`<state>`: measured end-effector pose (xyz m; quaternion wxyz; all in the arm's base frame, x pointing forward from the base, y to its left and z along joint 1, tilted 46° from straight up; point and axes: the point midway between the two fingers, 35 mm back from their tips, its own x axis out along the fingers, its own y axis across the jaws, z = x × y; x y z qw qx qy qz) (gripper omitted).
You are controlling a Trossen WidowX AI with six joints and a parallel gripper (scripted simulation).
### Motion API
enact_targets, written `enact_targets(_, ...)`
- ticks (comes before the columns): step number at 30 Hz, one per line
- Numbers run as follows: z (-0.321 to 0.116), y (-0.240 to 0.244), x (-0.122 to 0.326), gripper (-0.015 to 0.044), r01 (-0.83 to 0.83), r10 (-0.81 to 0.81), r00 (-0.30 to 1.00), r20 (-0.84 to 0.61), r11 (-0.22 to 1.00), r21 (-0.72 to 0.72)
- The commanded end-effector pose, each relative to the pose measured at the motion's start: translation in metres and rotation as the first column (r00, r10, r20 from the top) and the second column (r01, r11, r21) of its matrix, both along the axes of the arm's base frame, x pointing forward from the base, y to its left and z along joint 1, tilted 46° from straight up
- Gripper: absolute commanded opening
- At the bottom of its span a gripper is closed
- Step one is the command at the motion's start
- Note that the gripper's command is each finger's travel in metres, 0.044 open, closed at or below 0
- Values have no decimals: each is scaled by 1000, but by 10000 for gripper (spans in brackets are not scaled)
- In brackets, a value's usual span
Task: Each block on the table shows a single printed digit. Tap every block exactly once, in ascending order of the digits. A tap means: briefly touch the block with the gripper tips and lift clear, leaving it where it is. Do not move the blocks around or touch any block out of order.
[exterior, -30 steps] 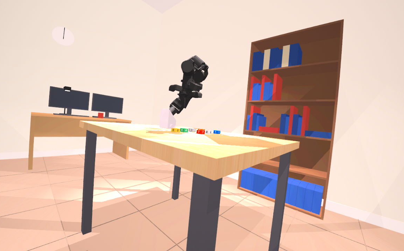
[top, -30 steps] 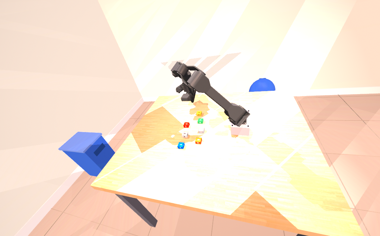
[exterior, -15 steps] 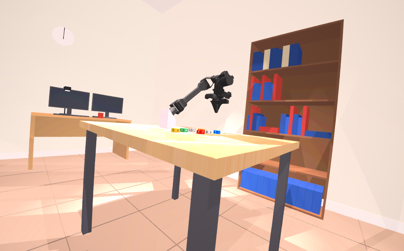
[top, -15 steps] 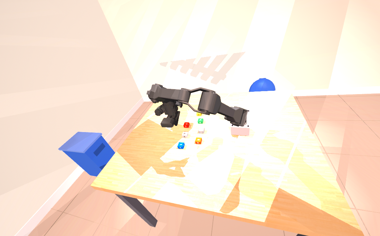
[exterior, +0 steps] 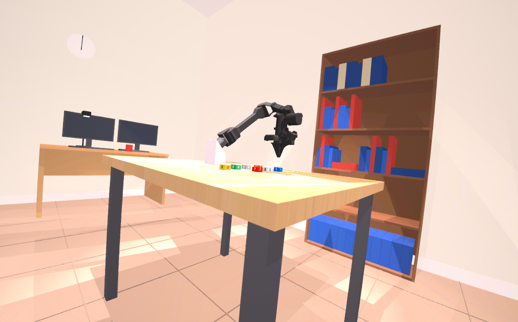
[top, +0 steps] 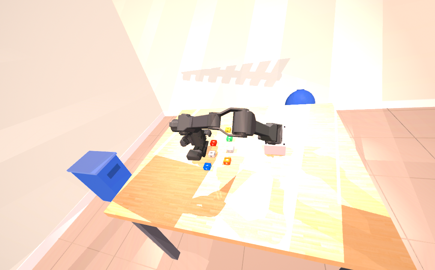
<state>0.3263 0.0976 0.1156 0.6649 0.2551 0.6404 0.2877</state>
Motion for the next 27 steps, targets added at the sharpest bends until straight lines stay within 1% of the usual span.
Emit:
enact_targets(1,-16,19,-4,20,0,0,1000,-6,1000,10)
enact_targets(27,-37,41,-4,20,0,0,1000,-6,1000,11)
